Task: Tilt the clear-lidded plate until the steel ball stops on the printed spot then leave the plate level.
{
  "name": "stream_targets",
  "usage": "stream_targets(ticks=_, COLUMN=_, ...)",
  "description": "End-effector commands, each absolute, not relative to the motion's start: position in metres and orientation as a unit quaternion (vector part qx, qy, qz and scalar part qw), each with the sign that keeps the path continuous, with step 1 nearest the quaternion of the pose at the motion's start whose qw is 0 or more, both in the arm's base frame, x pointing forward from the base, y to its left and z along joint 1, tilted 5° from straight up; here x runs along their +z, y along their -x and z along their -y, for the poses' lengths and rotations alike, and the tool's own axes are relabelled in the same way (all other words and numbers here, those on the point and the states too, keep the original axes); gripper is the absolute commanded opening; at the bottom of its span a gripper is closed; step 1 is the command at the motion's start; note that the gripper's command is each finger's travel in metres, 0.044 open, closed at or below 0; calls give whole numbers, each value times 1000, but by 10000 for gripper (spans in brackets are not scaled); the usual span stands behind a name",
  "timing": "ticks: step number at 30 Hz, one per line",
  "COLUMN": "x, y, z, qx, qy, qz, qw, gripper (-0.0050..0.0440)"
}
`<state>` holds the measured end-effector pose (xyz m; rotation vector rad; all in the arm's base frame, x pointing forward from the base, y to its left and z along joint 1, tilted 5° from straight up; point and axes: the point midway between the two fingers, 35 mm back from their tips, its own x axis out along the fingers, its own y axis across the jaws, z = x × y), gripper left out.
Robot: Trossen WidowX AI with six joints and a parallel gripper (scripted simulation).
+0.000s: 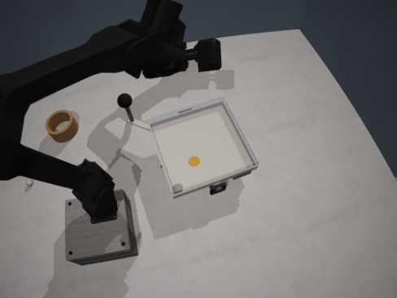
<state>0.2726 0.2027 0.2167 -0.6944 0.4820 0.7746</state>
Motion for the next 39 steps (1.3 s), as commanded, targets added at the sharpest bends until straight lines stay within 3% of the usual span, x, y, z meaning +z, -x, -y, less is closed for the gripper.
stream_targets(ticks=1, x=203, y=-247, z=-230, qx=429, qy=391, qz=-244, qw=777, gripper=300)
stream_targets(ticks=6, x=197, y=-233, z=-240, qx=457, qy=419, qz=-249, qw=745, gripper=300)
stream_targets(ticks=20, x=160, y=-110, z=-281, qx=630, qy=609, qz=-234, qw=422, gripper=300)
stream_targets(ticks=23, x=160, y=-110, z=-281, qx=630, qy=609, qz=-234, qw=422, gripper=300)
stream_targets(ticks=27, x=154, y=-63, z=-279, qx=667, qy=659, qz=-208, qw=278, gripper=300)
stream_targets(ticks=39, x=153, y=-76, z=-266, qx=670, qy=664, qz=-205, qw=262, gripper=300)
